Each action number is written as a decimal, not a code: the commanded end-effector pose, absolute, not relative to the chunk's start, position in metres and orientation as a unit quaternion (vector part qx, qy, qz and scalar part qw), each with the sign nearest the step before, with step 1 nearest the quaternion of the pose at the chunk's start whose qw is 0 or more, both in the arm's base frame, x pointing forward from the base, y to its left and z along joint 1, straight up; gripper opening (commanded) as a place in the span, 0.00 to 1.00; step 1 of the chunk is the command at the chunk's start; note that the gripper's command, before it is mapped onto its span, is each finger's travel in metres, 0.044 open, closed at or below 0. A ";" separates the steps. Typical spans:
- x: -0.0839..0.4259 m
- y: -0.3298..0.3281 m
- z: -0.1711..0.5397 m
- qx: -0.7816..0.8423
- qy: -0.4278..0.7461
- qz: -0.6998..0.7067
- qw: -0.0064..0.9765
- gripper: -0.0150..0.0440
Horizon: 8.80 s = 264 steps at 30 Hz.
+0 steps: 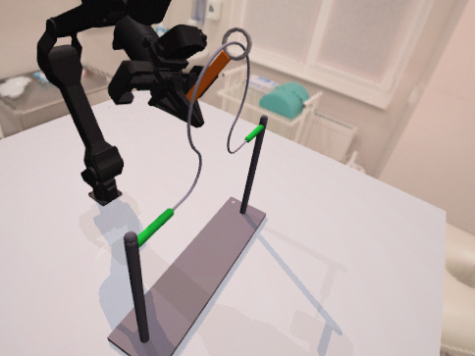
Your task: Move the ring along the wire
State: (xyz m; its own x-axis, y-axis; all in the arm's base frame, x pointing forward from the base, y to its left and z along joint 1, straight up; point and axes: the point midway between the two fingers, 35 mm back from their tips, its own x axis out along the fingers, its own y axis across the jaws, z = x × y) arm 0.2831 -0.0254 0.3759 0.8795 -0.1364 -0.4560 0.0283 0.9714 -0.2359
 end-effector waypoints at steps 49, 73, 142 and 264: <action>0.283 -0.041 0.385 -0.417 0.185 -0.125 0.881 0.00; 0.283 -0.046 0.392 -0.544 0.152 -0.159 0.809 0.00; 0.283 -0.046 0.416 -0.830 0.045 -0.235 0.504 0.00; 0.278 0.048 0.173 -0.083 0.247 -0.034 0.965 0.00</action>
State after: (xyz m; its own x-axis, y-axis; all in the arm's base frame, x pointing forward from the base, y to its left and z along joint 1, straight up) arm 0.2768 0.0404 0.1716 0.8761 -0.1261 -0.4654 0.0252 0.9759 -0.2169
